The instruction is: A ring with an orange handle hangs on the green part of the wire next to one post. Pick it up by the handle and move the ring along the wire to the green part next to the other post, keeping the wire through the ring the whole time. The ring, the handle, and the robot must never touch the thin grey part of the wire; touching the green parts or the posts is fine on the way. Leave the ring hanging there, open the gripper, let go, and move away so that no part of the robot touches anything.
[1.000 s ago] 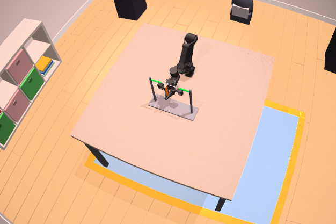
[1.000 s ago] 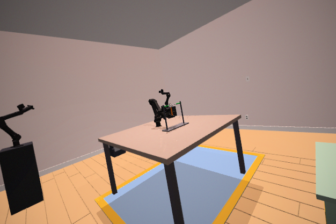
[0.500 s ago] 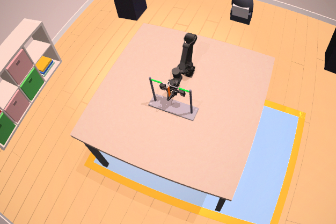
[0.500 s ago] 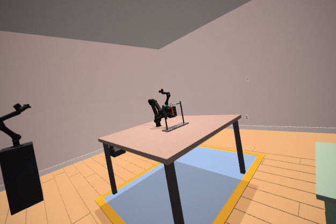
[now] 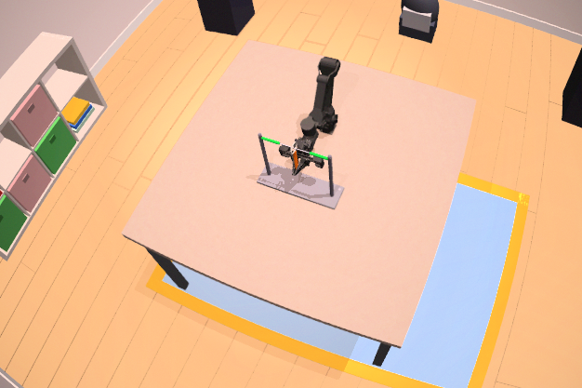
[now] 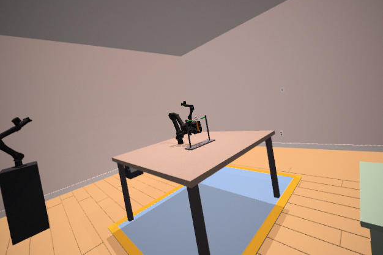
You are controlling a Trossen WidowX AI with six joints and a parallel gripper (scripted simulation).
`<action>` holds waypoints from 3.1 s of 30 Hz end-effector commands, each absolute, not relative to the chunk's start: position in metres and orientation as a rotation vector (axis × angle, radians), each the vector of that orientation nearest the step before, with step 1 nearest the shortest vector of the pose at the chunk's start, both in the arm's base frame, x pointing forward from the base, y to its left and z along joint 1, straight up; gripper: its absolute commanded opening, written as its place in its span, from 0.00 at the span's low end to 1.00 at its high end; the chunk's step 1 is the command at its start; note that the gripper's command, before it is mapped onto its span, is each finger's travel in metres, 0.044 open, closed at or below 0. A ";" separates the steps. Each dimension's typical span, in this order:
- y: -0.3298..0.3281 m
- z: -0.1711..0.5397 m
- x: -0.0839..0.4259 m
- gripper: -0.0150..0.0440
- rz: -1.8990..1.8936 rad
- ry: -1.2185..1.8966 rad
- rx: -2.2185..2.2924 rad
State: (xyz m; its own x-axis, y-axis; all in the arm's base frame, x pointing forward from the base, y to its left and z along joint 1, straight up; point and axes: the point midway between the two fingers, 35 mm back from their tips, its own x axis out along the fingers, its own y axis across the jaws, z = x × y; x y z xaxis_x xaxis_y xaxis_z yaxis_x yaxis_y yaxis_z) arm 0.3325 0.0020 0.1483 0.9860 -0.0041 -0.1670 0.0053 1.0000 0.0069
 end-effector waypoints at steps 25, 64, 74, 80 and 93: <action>0.029 0.148 0.333 0.00 0.008 0.171 -0.009; 0.069 0.148 0.333 0.00 0.008 0.174 0.007; 0.079 0.148 0.333 0.00 0.011 0.174 0.008; 0.085 0.148 0.333 0.00 0.013 0.175 0.008; 0.085 0.134 0.334 0.00 0.013 0.175 0.008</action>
